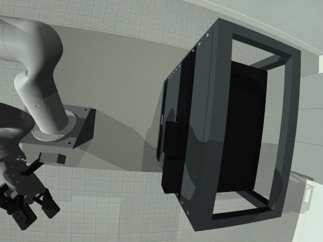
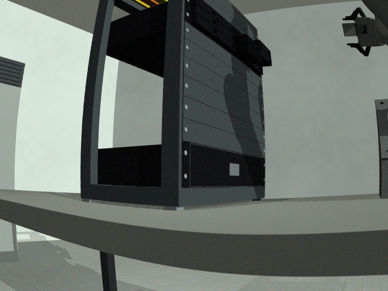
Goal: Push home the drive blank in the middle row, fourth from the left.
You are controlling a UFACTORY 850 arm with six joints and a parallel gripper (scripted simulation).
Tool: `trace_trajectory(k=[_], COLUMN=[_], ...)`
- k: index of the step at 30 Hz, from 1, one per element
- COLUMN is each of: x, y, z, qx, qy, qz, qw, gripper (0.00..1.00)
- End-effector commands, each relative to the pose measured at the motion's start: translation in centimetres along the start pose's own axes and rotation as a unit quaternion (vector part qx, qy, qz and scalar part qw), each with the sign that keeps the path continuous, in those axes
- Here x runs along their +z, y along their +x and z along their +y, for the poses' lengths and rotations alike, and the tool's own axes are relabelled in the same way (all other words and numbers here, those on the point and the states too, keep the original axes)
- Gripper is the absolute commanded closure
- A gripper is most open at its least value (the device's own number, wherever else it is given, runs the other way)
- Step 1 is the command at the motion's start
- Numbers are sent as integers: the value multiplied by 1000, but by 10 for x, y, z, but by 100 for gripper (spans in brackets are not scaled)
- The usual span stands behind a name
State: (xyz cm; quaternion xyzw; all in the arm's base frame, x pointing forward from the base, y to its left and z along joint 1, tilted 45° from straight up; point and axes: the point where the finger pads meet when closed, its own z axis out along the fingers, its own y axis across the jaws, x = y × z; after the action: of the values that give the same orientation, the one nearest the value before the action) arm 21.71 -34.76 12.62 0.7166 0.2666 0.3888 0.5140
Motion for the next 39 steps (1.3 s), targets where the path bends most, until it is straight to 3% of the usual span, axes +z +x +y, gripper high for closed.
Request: trace_trajectory(k=[1, 3, 18, 39], x=[11, 11, 17, 9], y=[35, 35, 114, 174], z=[-5, -5, -19, -31], qx=[30, 30, 102, 158], qy=[4, 4, 32, 67], qz=[54, 54, 176, 266], qw=[998, 998, 979, 949], gripper=[0, 0, 0, 0])
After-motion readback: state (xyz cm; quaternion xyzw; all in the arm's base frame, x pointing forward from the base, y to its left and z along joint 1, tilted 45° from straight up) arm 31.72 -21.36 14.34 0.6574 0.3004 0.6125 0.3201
